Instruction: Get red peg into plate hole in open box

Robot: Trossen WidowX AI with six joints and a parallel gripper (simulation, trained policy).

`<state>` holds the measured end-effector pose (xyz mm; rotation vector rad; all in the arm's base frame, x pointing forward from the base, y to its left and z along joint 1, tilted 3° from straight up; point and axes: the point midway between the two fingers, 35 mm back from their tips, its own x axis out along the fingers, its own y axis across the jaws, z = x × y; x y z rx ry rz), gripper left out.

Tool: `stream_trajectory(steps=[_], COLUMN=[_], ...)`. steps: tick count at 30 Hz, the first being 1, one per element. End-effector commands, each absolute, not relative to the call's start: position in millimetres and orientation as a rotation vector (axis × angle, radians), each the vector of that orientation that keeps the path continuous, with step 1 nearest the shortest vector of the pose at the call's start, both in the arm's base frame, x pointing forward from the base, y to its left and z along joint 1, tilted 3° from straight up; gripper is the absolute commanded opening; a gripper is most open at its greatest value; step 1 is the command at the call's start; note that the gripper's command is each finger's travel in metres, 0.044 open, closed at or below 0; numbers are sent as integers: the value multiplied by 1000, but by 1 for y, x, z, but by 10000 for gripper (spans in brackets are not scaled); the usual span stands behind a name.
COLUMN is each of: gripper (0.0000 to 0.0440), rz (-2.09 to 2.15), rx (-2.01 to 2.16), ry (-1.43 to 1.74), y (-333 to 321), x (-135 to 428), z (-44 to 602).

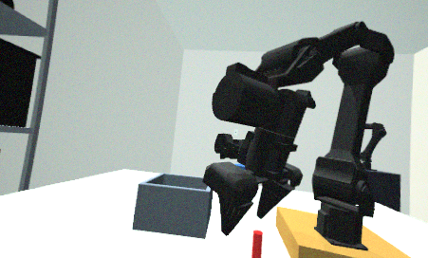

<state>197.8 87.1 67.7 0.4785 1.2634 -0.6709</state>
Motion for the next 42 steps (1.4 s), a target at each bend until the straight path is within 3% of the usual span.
stream_trajectory(steps=[1, 7, 10, 26, 42], gripper=[440, 439, 409, 0, 0], rz=[-706, -713, -719, -735, -655], rx=[524, 592, 623, 713, 608], ry=[1277, 1269, 1268, 1378, 1259], y=[88, 92, 94, 100, 79], x=[194, 192, 191, 186, 216], z=[46, 22, 13, 7, 61])
